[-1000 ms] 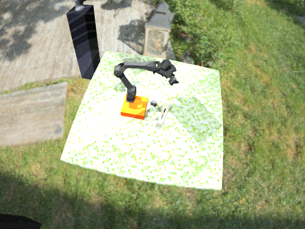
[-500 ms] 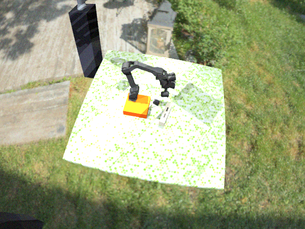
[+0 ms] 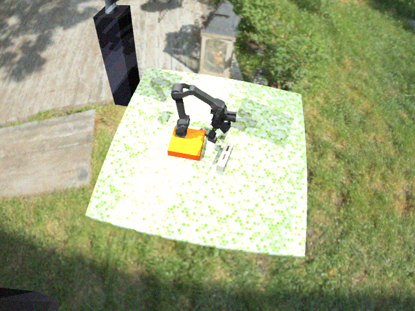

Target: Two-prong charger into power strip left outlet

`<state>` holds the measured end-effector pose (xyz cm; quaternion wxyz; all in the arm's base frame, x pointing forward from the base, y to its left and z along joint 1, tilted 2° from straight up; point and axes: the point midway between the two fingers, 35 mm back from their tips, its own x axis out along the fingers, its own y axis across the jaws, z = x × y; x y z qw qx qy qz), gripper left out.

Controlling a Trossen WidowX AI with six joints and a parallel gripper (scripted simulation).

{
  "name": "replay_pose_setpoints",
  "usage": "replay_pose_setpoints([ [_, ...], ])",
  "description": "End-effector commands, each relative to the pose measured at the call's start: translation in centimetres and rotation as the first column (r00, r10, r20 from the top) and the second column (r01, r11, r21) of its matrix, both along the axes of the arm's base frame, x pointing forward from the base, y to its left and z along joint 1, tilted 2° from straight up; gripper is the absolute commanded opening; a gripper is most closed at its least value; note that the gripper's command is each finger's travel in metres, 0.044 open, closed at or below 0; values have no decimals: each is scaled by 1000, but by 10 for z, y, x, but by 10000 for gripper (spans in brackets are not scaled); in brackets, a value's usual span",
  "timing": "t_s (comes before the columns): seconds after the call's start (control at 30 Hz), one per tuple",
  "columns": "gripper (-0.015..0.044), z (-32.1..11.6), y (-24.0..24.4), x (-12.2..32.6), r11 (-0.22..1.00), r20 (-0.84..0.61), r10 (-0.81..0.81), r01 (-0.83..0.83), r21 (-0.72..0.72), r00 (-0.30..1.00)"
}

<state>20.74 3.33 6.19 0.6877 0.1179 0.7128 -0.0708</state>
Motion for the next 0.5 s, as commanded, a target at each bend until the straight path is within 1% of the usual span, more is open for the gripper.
replay_pose_setpoints([
  [0.0,440,-3,-3,-5,1000,-29,-24,24,-8,999],
  [0.47,440,-18,-4,-5,1000,-30,-24,24,-8,999],
])
